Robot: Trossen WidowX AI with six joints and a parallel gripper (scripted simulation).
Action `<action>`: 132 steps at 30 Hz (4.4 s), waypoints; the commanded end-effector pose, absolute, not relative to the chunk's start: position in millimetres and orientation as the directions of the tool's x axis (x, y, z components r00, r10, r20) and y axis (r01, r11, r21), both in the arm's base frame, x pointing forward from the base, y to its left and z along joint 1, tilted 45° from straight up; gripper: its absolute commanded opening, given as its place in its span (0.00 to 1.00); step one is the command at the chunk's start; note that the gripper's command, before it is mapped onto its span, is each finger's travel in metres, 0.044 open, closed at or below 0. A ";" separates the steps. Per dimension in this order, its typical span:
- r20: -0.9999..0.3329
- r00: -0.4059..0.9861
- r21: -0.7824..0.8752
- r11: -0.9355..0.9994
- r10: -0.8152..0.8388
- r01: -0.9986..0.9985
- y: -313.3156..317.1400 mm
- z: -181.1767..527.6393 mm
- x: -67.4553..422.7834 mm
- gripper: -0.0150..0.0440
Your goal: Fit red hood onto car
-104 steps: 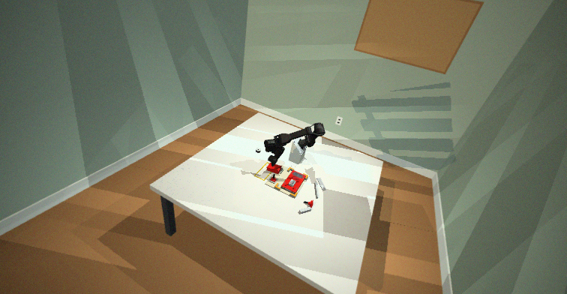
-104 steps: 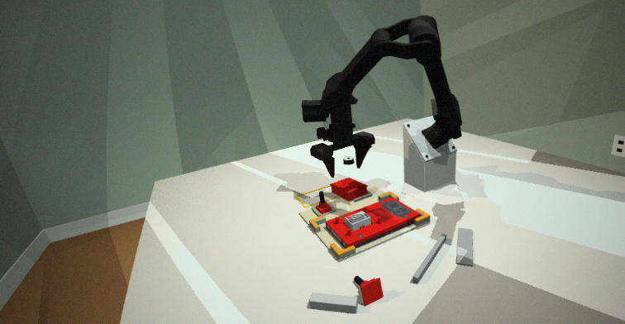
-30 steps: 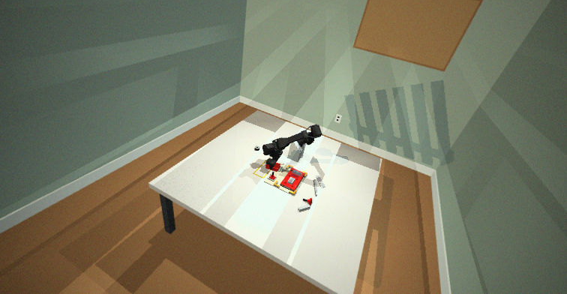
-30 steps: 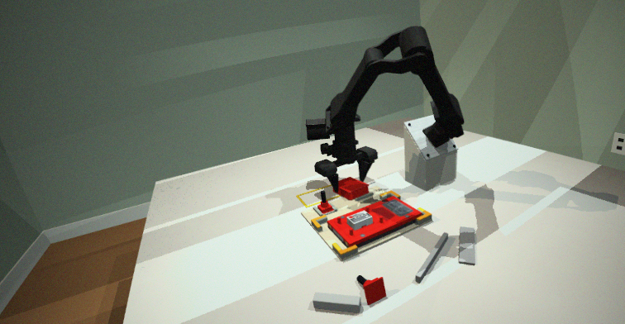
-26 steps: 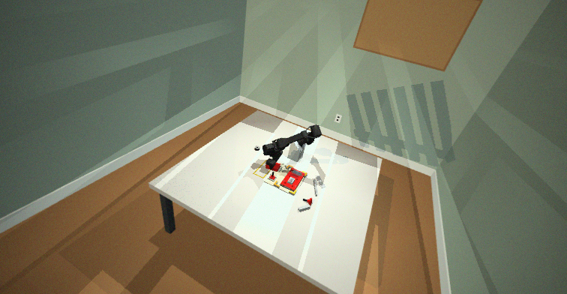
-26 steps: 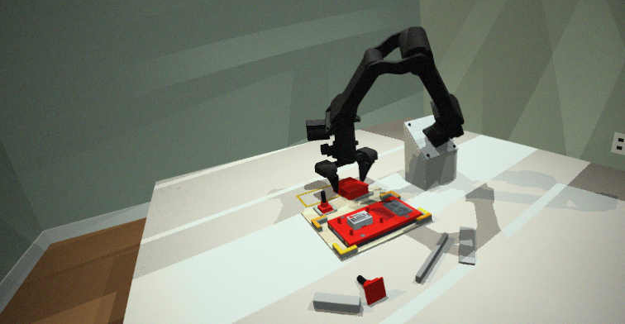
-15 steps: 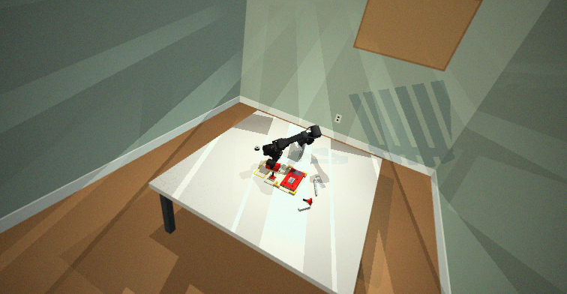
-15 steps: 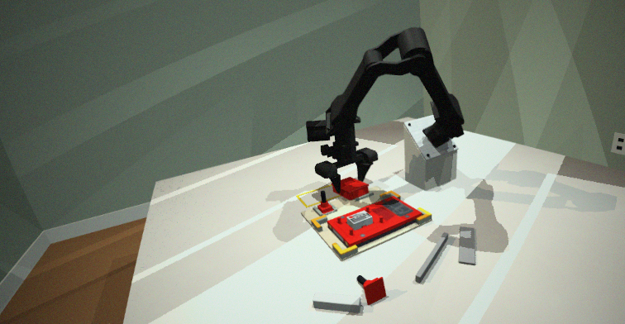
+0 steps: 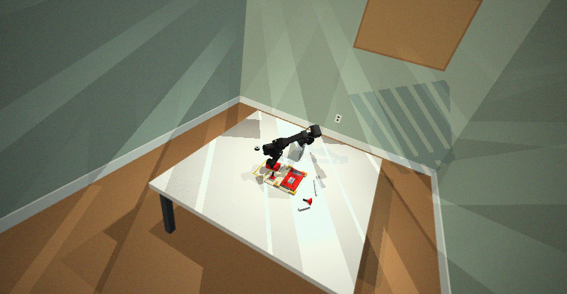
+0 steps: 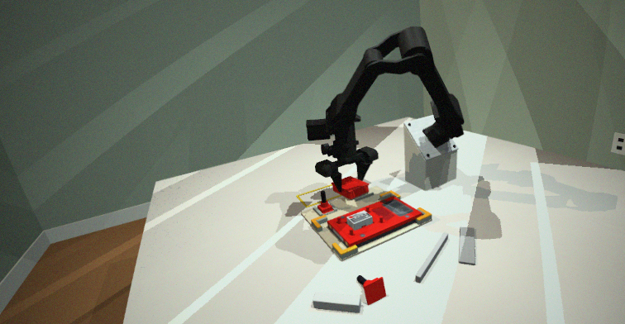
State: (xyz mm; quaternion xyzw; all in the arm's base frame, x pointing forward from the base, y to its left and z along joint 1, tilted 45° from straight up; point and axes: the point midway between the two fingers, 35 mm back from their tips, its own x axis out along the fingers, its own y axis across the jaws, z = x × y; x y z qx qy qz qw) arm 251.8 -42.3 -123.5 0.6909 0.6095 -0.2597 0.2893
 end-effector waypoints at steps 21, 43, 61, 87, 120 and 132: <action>-0.718 0.122 0.088 -0.085 0.686 0.992 -103.7 -62.3 242.7 0.25; -0.749 0.144 0.493 0.398 0.647 0.774 -63.5 -5.9 296.1 0.25; -0.704 0.198 0.706 0.703 0.682 0.086 9.6 70.7 335.2 0.25; -0.702 0.199 0.707 0.702 0.683 0.085 45.8 36.7 341.4 0.25; -0.702 0.199 0.707 0.702 0.683 0.085 48.2 35.9 340.0 0.25; -0.702 0.199 0.707 0.702 0.683 0.085 51.3 32.6 340.7 0.25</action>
